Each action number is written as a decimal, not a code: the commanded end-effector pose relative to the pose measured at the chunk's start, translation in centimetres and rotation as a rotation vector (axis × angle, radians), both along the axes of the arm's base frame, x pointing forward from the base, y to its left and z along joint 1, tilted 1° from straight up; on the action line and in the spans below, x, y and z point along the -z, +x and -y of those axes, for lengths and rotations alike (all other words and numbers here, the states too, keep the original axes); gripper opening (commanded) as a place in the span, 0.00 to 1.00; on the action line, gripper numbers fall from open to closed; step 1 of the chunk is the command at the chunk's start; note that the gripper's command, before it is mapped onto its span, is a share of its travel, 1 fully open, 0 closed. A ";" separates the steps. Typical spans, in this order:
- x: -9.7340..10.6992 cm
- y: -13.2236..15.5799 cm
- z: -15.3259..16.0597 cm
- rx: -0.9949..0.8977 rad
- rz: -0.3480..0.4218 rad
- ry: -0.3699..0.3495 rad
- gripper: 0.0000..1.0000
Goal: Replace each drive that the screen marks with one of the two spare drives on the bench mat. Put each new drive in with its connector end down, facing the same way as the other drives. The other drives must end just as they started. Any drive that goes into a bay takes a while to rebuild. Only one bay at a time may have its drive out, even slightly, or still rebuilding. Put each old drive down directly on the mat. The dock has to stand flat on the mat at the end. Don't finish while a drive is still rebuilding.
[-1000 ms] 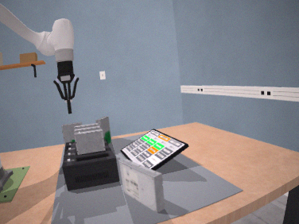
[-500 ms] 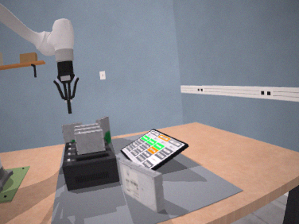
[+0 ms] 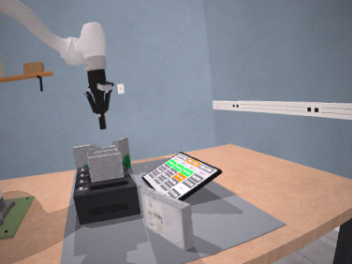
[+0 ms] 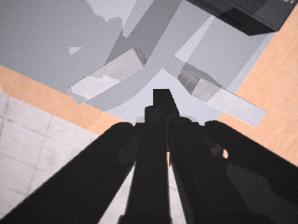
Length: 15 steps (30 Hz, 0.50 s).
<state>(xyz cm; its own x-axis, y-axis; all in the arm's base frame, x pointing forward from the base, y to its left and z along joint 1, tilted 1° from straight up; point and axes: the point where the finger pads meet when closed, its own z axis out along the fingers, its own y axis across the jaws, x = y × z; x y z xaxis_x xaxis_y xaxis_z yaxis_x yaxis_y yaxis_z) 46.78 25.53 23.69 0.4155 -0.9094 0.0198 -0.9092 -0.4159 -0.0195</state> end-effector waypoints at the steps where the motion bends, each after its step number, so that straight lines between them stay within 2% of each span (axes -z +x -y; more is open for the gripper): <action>1: 0.3 6.5 -1.3 -0.279 -0.014 0.010 0.10; 4: 0.4 7.0 -1.4 -0.407 -0.016 0.010 0.10; 5: 0.4 7.0 -1.4 -0.450 -0.018 0.011 0.89; 7: 0.4 7.0 -1.4 -0.512 -0.024 0.016 0.89; 15: 0.4 7.0 -1.4 -0.512 -0.024 0.016 0.89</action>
